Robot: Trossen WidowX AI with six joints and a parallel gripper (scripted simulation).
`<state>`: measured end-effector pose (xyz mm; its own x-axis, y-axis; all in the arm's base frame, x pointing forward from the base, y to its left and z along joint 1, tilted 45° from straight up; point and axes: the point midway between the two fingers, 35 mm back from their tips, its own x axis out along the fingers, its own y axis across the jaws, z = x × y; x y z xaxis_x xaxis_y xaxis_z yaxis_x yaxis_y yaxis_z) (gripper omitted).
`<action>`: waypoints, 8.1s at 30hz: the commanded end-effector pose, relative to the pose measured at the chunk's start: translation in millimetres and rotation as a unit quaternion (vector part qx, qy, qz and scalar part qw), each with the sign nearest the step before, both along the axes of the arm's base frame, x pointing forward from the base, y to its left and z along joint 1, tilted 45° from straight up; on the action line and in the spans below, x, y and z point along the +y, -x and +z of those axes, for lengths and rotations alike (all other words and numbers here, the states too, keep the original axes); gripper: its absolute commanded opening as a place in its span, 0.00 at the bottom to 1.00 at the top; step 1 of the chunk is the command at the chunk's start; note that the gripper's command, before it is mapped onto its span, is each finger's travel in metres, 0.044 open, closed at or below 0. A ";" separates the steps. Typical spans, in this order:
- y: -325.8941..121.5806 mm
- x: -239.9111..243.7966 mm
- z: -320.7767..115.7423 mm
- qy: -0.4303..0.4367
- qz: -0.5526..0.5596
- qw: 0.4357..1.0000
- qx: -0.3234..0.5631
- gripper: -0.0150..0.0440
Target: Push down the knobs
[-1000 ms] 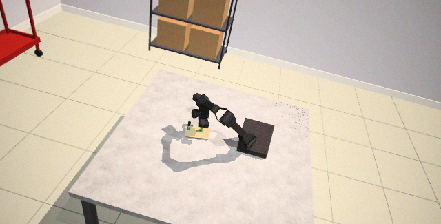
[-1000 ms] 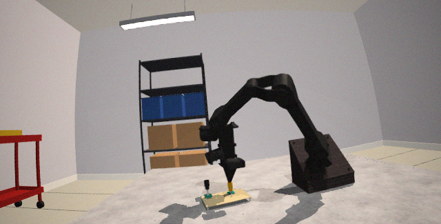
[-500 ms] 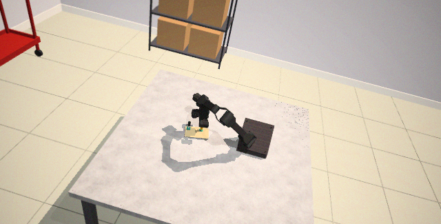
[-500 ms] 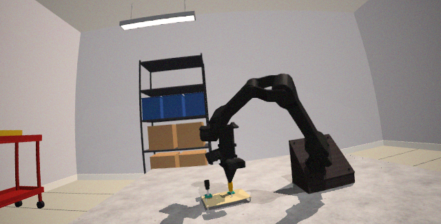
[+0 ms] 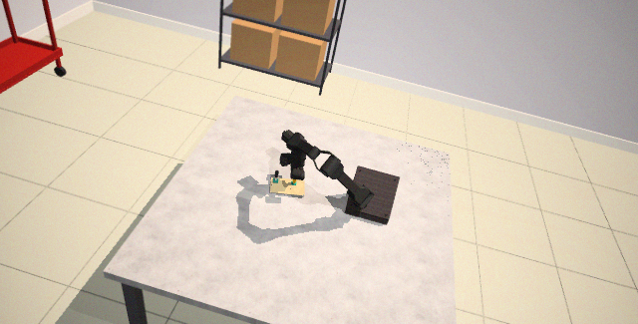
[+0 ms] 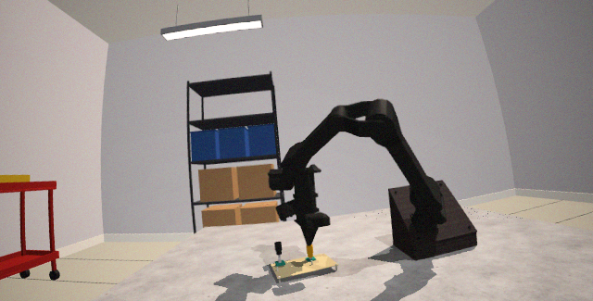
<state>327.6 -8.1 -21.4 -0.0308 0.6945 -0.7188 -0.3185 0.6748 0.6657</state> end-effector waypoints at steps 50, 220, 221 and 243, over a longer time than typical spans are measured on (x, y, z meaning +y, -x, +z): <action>-67.4 -23.2 53.8 -0.004 0.009 1.000 0.002 0.25; -82.8 28.4 16.5 -0.005 0.010 1.000 0.000 0.25; -82.8 28.4 16.5 -0.005 0.010 1.000 0.000 0.25; -82.4 34.3 10.6 -0.005 0.010 1.000 0.000 0.25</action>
